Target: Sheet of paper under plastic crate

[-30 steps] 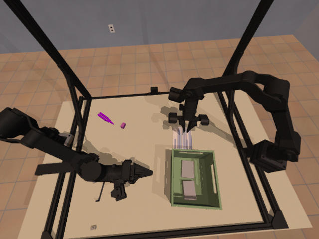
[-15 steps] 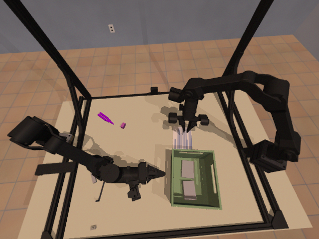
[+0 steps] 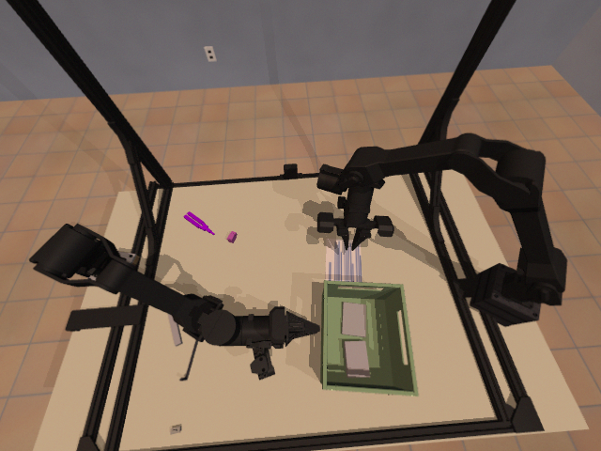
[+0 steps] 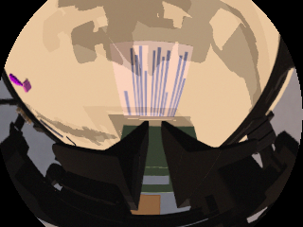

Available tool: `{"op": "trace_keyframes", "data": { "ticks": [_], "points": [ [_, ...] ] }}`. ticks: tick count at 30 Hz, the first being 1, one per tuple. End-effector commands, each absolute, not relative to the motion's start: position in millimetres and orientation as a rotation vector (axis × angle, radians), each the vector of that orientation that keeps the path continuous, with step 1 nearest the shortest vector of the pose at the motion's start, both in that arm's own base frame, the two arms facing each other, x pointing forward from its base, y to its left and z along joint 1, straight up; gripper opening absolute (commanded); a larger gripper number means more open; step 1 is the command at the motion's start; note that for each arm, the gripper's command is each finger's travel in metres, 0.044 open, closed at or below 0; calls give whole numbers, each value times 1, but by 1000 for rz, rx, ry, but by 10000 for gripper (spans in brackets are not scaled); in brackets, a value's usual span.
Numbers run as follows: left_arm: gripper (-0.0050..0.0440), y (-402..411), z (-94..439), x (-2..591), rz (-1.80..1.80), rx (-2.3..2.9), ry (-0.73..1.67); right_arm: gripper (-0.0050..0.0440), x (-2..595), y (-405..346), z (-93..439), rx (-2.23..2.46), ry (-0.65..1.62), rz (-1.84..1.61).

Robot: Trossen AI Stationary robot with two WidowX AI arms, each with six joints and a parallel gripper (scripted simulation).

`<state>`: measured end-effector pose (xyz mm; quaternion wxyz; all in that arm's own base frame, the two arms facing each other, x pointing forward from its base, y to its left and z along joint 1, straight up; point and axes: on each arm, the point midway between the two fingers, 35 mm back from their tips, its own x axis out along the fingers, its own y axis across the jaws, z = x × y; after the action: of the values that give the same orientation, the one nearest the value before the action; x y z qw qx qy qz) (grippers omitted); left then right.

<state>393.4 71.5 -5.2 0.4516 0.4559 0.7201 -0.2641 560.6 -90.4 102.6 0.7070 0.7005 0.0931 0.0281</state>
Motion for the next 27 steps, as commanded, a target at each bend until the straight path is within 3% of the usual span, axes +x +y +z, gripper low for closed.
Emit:
{"op": "trace_keyframes", "data": {
  "ticks": [1,27],
  "points": [
    [60,72,-6,394,-656,1133,1777,150,564,-91,96,1564,213,48],
    [60,72,-6,394,-656,1133,1777,150,604,-87,96,1564,213,48]
  ]
}}
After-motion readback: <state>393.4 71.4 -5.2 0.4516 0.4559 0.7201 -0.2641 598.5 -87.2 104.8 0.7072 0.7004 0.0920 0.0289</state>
